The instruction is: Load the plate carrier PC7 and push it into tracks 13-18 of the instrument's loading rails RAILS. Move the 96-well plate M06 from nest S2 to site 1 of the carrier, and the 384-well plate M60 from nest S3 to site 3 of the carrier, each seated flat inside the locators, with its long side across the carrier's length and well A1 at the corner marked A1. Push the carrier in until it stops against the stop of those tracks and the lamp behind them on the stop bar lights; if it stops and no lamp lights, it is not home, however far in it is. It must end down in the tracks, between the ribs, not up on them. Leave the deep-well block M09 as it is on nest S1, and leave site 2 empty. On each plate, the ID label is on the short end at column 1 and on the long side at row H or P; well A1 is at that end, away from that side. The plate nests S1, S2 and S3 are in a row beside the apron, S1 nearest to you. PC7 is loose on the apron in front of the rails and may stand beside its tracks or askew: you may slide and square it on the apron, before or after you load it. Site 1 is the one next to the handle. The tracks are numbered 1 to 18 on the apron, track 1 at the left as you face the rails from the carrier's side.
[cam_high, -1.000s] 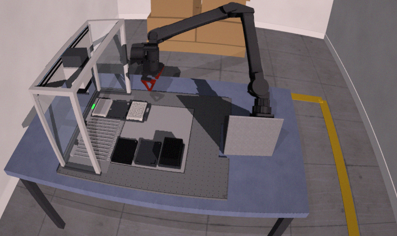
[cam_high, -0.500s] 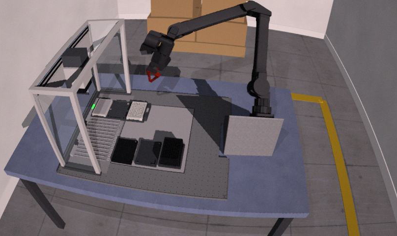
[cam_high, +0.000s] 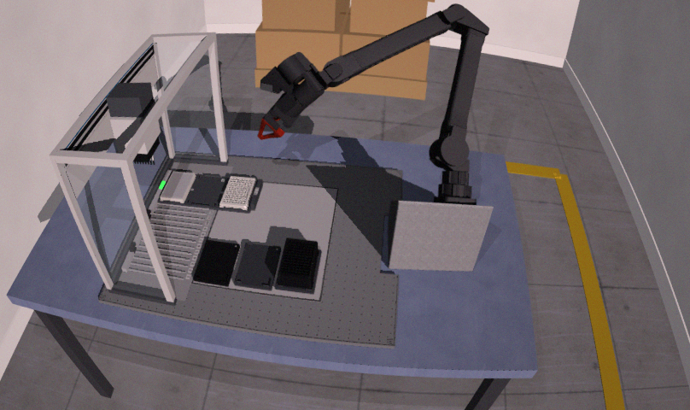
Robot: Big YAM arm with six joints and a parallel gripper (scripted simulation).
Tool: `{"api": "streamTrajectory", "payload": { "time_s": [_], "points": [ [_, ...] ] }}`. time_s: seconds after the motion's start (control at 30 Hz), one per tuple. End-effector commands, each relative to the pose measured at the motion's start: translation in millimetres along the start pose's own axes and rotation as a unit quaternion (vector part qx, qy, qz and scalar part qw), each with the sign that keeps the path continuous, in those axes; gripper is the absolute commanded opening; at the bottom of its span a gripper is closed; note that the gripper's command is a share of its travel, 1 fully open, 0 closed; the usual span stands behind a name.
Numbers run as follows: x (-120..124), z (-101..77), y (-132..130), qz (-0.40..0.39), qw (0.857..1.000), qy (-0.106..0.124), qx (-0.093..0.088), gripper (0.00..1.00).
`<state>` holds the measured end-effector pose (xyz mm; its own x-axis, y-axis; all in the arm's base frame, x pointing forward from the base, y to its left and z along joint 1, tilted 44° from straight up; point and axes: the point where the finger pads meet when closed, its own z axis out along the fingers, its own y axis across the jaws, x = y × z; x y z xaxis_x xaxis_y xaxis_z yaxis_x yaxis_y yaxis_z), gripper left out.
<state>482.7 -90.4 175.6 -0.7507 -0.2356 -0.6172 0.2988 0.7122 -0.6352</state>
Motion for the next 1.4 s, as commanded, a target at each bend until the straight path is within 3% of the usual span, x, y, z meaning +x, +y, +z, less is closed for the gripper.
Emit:
{"api": "streamTrajectory", "payload": {
  "time_s": [0.0,0.03,0.07,0.13,0.37,0.4,0.43,0.47,0.6,0.77,1.37],
  "points": [
    [-15,-3.4,-12,-0.015,0.999,-0.044,0.012,1.00],
    [-15,-3.4,-12,-0.015,0.999,-0.044,0.012,1.00],
    [-15,-3.9,-2,-0.023,0.998,-0.057,0.006,1.00],
    [-15,-3.7,-12,-0.016,0.996,-0.084,0.012,1.00],
    [-8,2.4,-4,-0.027,0.986,-0.167,0.007,1.00],
    [-11,5.0,-3,-0.027,0.985,-0.171,0.007,1.00],
    [-39,5.0,-11,-0.013,0.982,-0.187,0.014,1.00],
    [-45,2.1,-2,-0.017,0.981,-0.193,0.007,1.00],
    [-51,7.5,0,-0.017,0.981,-0.193,0.008,1.00],
    [-61,26.6,-4,-0.013,0.982,-0.186,0.015,1.00],
    [-104,67.3,18,-0.022,0.984,-0.179,0.007,1.00]
  ]
}}
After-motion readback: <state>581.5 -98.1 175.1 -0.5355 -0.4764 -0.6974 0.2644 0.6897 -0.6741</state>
